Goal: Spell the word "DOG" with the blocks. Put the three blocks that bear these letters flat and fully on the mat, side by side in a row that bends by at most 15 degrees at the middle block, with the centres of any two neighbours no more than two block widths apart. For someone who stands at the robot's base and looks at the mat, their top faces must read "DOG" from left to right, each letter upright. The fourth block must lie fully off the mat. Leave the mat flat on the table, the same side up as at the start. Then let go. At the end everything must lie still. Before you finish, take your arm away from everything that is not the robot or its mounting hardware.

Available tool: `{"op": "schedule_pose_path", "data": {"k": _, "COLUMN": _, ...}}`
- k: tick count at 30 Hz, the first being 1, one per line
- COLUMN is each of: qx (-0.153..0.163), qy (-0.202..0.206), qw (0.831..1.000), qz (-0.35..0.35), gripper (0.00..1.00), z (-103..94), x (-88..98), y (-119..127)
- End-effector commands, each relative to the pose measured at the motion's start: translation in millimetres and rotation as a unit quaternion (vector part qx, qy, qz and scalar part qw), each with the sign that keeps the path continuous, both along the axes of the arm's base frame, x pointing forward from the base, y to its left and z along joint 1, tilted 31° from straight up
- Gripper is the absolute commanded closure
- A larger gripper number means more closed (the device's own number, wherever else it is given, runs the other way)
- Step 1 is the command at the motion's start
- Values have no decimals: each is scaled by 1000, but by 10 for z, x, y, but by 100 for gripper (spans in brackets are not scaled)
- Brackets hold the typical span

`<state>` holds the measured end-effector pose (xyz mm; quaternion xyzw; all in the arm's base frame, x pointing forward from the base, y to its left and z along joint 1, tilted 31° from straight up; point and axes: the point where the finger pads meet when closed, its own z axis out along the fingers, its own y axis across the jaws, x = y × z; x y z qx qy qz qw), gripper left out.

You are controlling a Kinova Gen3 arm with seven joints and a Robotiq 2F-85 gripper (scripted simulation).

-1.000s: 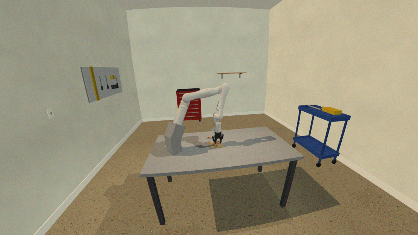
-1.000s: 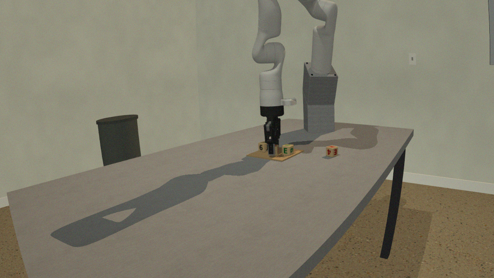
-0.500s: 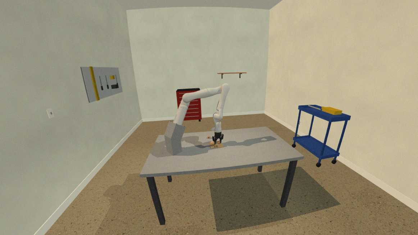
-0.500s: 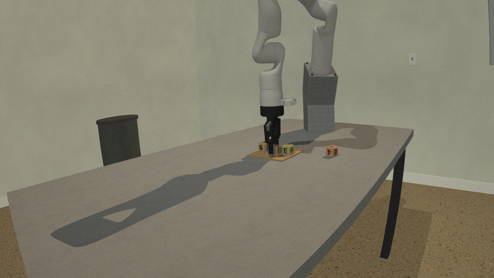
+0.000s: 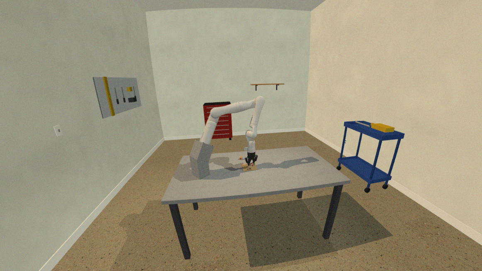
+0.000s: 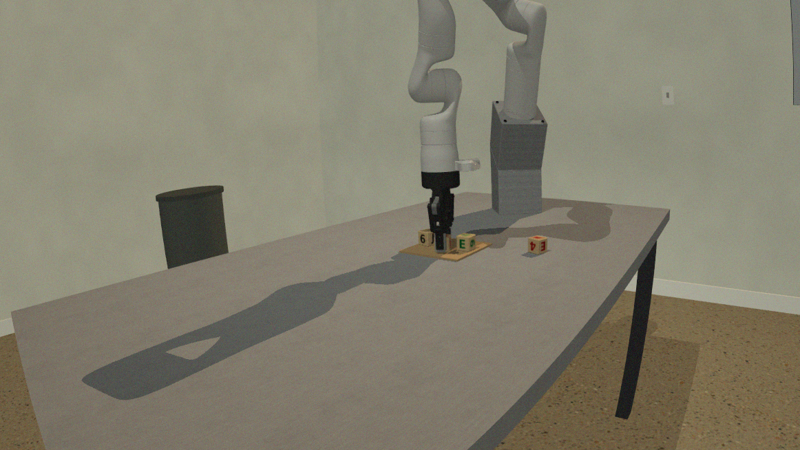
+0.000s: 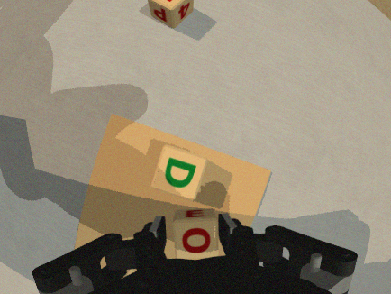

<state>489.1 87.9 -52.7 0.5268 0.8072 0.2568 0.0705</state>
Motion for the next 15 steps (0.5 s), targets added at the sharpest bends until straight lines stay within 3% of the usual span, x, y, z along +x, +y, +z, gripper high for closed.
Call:
{"op": "schedule_pose_path", "data": {"k": 1, "qx": 0, "qy": -5, "qw": 1000, "qz": 2, "gripper": 54, "z": 11, "x": 28, "y": 12}}
{"op": "schedule_pose_path", "data": {"k": 3, "qx": 0, "qy": -5, "qw": 1000, "qz": 2, "gripper": 54, "z": 11, "x": 28, "y": 12}}
{"op": "schedule_pose_path", "data": {"k": 4, "qx": 0, "qy": -5, "qw": 1000, "qz": 2, "gripper": 74, "z": 11, "x": 28, "y": 12}}
{"op": "schedule_pose_path", "data": {"k": 15, "qx": 0, "qy": -5, "qw": 1000, "qz": 2, "gripper": 74, "z": 10, "x": 28, "y": 12}}
